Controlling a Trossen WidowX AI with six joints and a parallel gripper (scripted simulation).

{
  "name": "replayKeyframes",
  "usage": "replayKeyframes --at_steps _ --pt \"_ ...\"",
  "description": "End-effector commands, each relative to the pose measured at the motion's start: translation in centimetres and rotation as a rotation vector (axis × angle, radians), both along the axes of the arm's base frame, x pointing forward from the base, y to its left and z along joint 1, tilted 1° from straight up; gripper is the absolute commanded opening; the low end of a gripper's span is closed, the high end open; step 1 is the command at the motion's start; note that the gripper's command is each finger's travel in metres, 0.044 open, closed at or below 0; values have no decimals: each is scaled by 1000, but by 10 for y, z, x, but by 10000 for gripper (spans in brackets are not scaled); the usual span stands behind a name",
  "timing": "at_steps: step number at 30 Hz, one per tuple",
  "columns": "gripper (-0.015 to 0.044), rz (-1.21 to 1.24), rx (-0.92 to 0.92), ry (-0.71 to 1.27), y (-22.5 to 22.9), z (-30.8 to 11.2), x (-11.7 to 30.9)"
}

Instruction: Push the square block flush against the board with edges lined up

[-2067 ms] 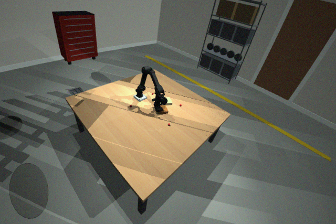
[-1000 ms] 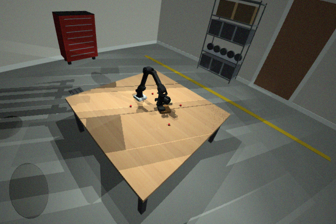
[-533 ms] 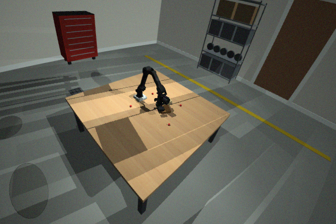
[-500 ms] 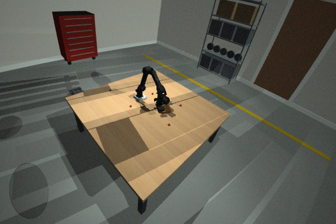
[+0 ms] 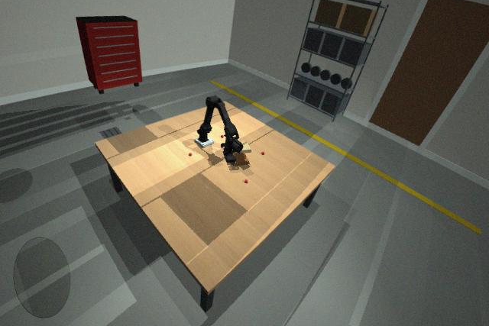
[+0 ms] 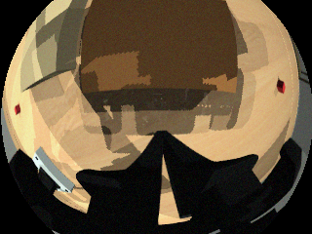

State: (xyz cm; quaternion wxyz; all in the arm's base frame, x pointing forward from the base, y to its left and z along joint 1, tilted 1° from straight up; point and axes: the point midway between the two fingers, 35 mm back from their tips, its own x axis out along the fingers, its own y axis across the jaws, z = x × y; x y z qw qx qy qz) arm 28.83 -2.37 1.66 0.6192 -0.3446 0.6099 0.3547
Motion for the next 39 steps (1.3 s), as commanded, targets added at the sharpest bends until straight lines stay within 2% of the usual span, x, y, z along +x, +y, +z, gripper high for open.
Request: replayKeyframes --at_steps 1,6,9,11,17,21,25,29,39 --pt "0 4 1 -4 -6 1 -5" --pt "0 0 0 0 -6 3 -4" --pt "0 3 0 -3 -7 43 -4" --pt "0 4 1 -4 -8 56 -5" --pt "0 -1 0 -9 -6 51 -3" --pt "0 6 2 -5 15 56 7" --pt "0 6 2 -5 15 53 7" --pt "0 6 2 -5 16 4 8" --pt "0 6 2 -5 18 1 9"
